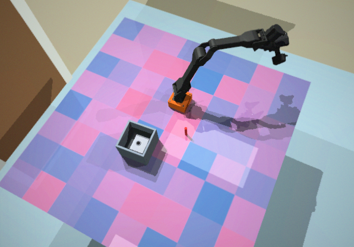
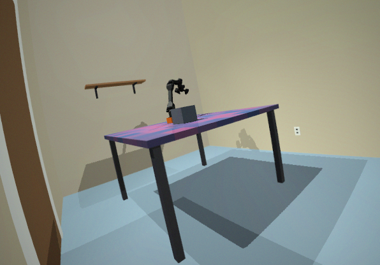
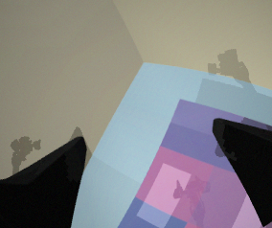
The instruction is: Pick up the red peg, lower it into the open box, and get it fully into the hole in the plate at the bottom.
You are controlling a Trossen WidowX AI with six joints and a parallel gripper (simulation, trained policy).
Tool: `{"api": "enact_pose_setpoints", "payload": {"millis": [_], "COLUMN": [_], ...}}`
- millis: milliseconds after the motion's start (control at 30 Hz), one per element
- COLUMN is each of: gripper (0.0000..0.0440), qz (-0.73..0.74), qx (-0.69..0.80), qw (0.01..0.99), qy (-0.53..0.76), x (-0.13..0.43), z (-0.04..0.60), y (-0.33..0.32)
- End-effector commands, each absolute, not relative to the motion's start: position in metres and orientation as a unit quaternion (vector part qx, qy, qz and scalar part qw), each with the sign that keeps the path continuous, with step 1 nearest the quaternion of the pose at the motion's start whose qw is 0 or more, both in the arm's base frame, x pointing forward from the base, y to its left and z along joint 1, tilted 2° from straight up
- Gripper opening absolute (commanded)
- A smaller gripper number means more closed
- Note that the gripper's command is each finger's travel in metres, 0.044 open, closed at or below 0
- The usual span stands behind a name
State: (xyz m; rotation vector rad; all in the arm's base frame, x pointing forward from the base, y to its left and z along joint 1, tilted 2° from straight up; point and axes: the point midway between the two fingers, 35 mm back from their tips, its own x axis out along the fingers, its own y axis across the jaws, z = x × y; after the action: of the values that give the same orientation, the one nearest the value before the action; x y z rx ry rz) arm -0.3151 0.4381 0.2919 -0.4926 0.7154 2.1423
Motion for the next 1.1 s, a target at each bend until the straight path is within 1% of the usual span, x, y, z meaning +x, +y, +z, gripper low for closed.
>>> {"api": "enact_pose_setpoints", "payload": {"millis": [0,267,500,1067], "gripper": [0.0440,0.0440,0.0440,0.0440], "qz": [0.817,0.736,0.653,0.421], "qx": [-0.192,-0.173,-0.151,-0.070], "qw": [0.443,0.534,0.603,0.723], "qy": [0.314,0.380,0.433,0.543], "x": [-0.282,-0.201,-0.132,0.018], "z": [0.286,0.274,0.262,0.234], "y": [0.447,0.462,0.463,0.423]}}
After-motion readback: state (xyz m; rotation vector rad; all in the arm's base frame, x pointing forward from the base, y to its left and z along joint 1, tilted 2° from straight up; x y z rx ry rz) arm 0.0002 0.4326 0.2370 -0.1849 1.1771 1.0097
